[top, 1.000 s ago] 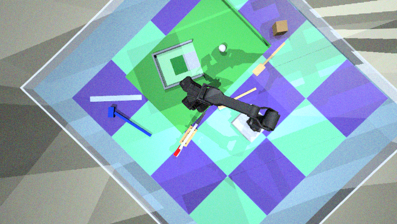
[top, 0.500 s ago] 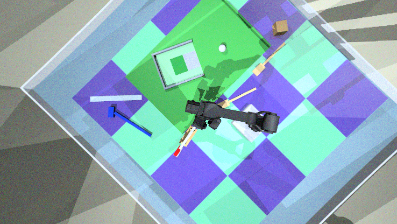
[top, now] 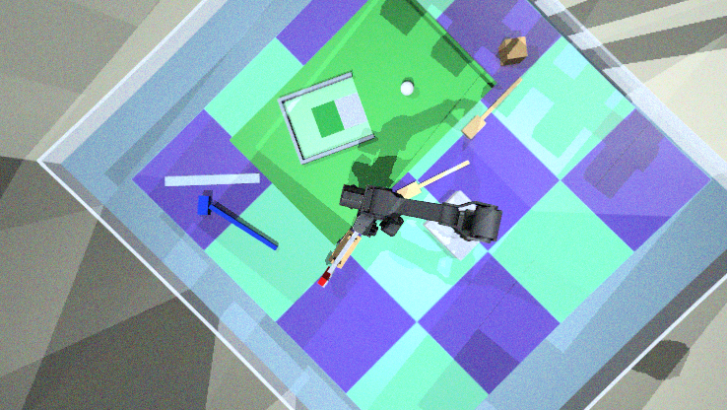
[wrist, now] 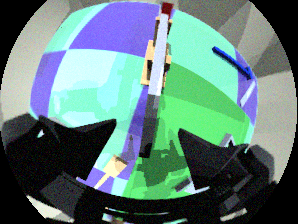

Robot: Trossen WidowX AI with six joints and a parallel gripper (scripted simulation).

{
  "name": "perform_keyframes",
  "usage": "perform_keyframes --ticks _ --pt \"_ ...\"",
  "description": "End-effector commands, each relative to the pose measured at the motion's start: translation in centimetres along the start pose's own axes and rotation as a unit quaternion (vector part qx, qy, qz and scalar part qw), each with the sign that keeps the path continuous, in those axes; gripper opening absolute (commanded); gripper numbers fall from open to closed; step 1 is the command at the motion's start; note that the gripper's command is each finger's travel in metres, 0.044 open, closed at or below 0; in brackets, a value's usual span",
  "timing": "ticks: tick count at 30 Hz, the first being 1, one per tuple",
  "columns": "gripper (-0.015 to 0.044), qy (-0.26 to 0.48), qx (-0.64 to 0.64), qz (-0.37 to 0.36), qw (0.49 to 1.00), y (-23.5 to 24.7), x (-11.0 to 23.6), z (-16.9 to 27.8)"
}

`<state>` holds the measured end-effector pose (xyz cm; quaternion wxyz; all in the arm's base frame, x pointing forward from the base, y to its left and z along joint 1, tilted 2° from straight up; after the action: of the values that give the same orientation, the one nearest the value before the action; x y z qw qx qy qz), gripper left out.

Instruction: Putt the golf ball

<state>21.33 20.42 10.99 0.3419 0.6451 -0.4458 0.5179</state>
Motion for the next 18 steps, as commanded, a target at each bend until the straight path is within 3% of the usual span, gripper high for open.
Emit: perform_keyframes --ticks 1,18 --pt "0.0440 -0.001 0.002 -0.001 1.000 0.1 -0.4 0.1" --pt "0.0440 -0.001 0.002 -0.001 1.000 0.1 -2.6 0.7"
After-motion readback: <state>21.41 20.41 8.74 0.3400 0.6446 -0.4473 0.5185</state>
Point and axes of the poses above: the point midway between the two fingers, 35 mm back from their tips, its own x axis back along the fingers, its own y axis across the jaws, z = x × y, the point moved 8 cm from there along x, back along the fingers, and after that the axes turned 3 degrees about x, right-handed, at the moved point
